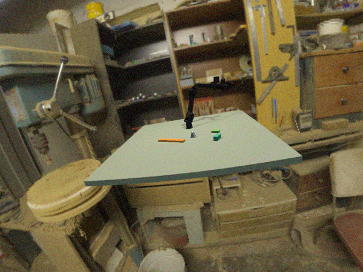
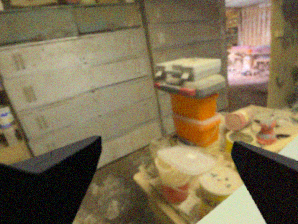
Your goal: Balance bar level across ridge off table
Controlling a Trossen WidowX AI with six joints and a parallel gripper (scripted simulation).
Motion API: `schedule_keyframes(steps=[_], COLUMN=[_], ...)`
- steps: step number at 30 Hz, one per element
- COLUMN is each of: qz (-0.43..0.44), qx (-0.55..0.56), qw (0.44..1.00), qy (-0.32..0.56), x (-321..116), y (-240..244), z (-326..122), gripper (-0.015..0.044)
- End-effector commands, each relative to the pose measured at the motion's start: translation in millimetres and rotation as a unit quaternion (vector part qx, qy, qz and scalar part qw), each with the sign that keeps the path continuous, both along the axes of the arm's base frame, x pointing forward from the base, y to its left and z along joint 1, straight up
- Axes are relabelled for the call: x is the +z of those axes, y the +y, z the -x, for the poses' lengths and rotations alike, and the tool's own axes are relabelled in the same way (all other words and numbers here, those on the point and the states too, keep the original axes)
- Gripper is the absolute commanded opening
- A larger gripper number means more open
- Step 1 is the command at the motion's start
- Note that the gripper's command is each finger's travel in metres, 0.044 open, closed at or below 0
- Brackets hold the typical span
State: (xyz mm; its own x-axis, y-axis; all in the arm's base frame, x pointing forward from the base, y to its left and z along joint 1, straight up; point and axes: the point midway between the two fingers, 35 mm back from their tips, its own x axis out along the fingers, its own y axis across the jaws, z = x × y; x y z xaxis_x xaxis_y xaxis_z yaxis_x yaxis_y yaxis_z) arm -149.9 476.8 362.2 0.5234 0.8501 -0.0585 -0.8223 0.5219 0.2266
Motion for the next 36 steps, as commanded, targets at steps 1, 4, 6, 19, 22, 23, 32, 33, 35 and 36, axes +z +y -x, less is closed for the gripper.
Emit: schedule_keyframes(steps=[1,4,6,19,22,23,32,33,35,36], qz=[0.001,0.011,0.021,0.098,0.115,0.121,0.171,0.175,0.183,0.187], qx=[-0.001,-0.009,-0.017,-0.066,-0.081,-0.087,-0.131,-0.136,-0.145,-0.149], qw=[1.0,1.0,0.999,0.99,0.987,0.985,0.972,0.971,0.968,0.966], qy=[-0.001,-0.01,-0.019,-0.074,-0.08,-0.081,-0.094,-0.095,-0.096,-0.097], x=[0,0,-1,-16,-21,-22,-35,-36,-38,-39], y=[0,3,6,23,23,22,12,11,9,8], z=[-1,-17,-31,-118,-140,-148,-211,-218,-232,-239], gripper=[0.0374,0.0315,0.0315,0.0315,0.0315,0.0315,0.0315,0.0315,0.0315,0.0315])
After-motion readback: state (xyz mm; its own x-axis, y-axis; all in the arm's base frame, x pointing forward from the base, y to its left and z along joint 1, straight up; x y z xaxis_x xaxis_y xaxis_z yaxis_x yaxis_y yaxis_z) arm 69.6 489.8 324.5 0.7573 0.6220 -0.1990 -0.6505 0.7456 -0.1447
